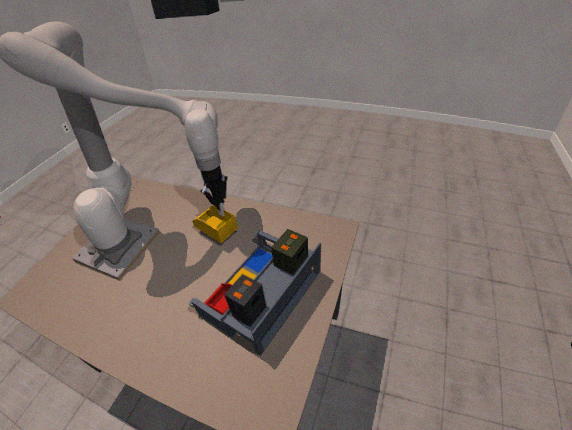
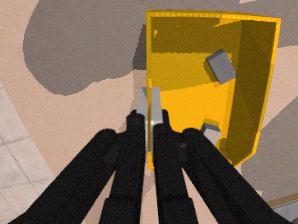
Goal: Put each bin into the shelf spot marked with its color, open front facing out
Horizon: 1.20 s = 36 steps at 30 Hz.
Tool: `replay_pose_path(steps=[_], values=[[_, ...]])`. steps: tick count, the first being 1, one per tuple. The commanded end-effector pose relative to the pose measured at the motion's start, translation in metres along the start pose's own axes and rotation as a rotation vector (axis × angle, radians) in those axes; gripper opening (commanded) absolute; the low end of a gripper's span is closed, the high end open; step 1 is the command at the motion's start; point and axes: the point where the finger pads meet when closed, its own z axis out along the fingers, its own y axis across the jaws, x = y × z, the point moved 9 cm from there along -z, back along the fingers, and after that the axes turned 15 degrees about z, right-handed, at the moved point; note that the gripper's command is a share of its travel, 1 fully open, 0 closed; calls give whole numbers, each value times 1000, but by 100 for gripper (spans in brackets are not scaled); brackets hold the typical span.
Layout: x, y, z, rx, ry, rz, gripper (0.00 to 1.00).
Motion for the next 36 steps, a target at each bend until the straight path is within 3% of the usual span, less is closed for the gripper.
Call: replay_pose_path(steps=[1, 24, 36], values=[[0, 0, 0, 0, 0, 0, 10], [6, 6, 0, 0, 0, -3, 10], [25, 25, 1, 0, 0, -13, 10]])
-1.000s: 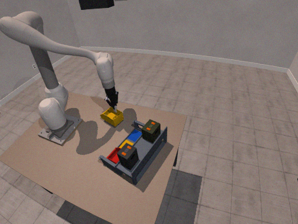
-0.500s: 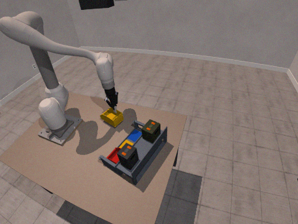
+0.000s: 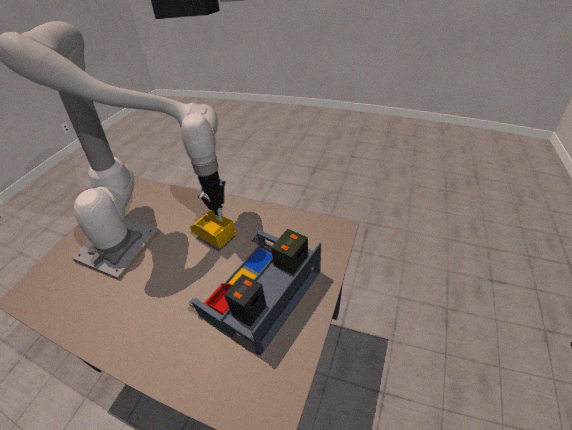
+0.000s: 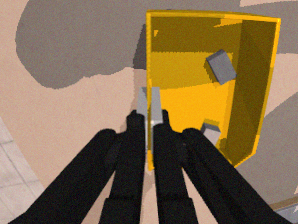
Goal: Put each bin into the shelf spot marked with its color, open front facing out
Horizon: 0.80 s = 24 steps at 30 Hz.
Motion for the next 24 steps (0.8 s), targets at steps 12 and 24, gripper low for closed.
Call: replay_pose_path(steps=[12, 24], values=[[26, 27, 1, 0, 0, -15, 10], [52, 53, 2, 0, 0, -29, 10]])
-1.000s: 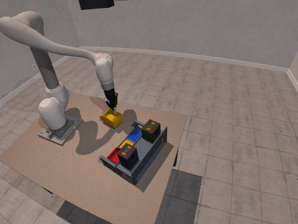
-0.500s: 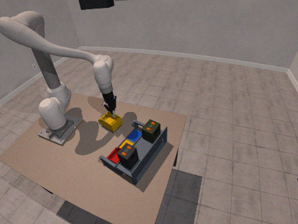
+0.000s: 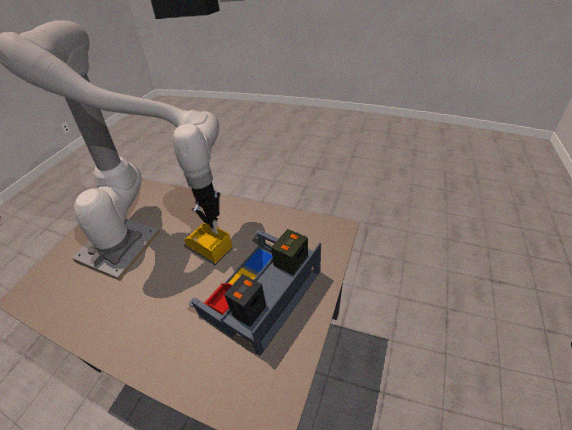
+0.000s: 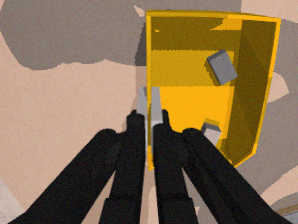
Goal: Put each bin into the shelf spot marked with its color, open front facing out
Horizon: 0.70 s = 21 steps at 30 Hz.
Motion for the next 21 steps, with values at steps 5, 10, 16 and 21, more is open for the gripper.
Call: replay_pose_path(steps=[5, 10, 16, 21], values=[[14, 15, 0, 0, 0, -9, 10], [24, 26, 1, 0, 0, -14, 10], [30, 33, 1, 0, 0, -18, 10], [36, 39, 1, 0, 0, -21, 10]])
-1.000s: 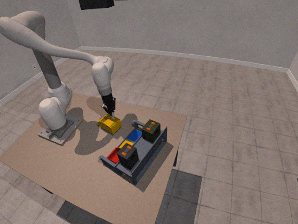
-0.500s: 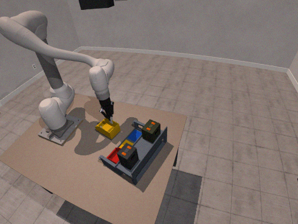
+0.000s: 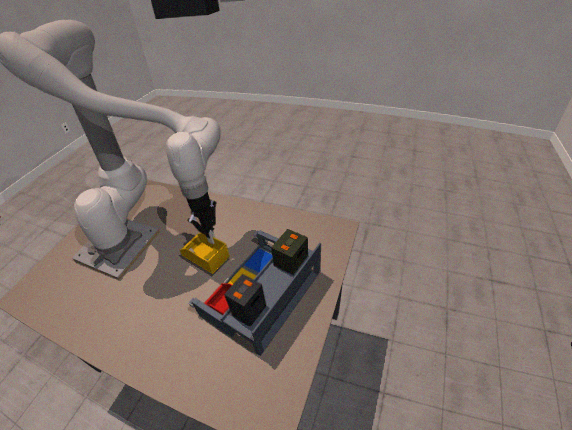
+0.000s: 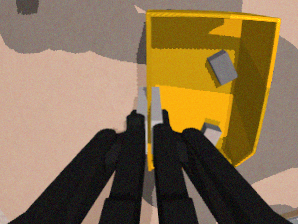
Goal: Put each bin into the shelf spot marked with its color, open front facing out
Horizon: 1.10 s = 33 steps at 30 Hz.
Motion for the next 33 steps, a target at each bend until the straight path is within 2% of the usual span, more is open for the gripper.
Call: replay_pose_path(steps=[1, 33], values=[[2, 2, 0, 0, 0, -1, 10], [7, 8, 0, 0, 0, -4, 10]])
